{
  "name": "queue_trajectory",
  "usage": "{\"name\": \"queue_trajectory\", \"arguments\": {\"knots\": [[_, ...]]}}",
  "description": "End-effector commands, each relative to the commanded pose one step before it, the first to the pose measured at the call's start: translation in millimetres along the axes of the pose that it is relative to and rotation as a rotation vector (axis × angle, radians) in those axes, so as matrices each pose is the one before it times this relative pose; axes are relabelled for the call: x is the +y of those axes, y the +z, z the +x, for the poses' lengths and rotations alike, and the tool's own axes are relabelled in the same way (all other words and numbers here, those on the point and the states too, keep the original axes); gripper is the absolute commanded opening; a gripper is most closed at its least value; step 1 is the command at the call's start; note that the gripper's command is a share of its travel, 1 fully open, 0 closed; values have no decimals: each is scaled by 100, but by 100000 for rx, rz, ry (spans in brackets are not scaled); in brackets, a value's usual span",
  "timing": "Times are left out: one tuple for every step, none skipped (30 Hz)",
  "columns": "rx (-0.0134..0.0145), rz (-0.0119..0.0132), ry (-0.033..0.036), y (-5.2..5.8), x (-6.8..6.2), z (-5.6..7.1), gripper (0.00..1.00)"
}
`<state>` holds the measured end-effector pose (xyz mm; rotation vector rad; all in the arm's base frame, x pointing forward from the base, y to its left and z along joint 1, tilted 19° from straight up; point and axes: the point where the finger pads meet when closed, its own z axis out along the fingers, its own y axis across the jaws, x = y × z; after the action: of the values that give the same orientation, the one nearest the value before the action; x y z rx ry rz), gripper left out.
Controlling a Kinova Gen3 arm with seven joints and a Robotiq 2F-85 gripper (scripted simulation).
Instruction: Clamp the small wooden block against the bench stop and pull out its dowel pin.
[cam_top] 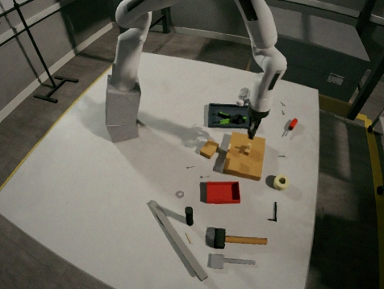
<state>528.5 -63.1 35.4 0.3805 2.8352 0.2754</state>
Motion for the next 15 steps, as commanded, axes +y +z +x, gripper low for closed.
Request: {"name": "queue_trajectory", "arguments": {"knots": [[-167,31,-8,-67,-6,-66,34],[0,0,0,3,0,0,34],[0,0,0,6,0,0,34],[0,0,0,9,0,0,34],[0,0,0,13,0,0,34],[0,0,0,18,0,0,34],[0,0,0,0,0,0,34],[0,0,0,0,0,0,34],[0,0,0,23,0,0,34],[0,0,0,28,0,0,34],[0,0,0,33,0,0,34],[0,0,0,39,0,0,34],[0,0,0,45,0,0,34],[0,0,0,51,0,0,34],[0,0,0,57,0,0,34]]}}
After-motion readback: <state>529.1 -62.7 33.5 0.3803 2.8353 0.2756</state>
